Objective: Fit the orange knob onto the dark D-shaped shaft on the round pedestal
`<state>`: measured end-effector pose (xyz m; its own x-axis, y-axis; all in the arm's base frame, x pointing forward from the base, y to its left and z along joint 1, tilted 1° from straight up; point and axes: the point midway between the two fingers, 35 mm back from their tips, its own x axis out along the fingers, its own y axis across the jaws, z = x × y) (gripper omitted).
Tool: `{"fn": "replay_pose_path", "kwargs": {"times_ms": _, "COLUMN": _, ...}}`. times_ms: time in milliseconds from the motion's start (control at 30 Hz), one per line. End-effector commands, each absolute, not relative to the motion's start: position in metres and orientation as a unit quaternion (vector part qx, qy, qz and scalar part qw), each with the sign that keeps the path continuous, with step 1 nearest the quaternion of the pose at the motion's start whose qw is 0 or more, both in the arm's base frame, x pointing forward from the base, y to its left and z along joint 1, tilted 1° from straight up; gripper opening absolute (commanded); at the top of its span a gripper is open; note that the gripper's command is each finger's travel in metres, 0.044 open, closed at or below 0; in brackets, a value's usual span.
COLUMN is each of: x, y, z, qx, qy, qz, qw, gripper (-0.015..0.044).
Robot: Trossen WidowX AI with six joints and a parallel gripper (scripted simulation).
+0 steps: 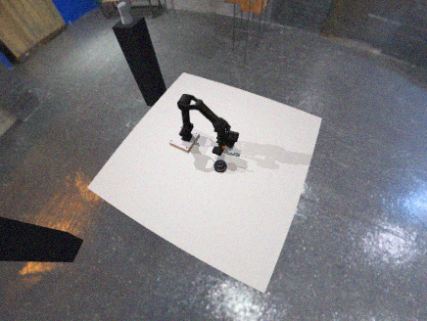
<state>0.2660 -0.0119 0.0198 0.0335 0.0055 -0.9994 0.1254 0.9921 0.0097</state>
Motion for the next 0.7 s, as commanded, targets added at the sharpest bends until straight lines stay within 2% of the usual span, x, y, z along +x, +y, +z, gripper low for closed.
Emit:
{"fn": "replay_pose_path", "kwargs": {"times_ms": 0, "x": 0.266, "y": -0.013, "z": 0.019, "qx": 0.047, "qy": 0.694, "qz": -0.046, "qw": 0.717, "gripper": 0.0197}}
{"fn": "replay_pose_path", "kwargs": {"times_ms": 200, "x": 0.266, "y": -0.013, "z": 0.019, "qx": 0.047, "qy": 0.694, "qz": -0.046, "qw": 0.717, "gripper": 0.0157}}
{"fn": "replay_pose_path", "kwargs": {"times_ms": 400, "x": 0.269, "y": -0.016, "z": 0.03, "qx": 0.024, "qy": 0.689, "qz": -0.036, "qw": 0.723, "gripper": 0.0}}
{"fn": "replay_pose_path", "kwargs": {"times_ms": 667, "x": 0.274, "y": -0.015, "z": 0.073, "qx": 0.032, "qy": 0.69, "qz": -0.039, "qw": 0.722, "gripper": 0.0}}
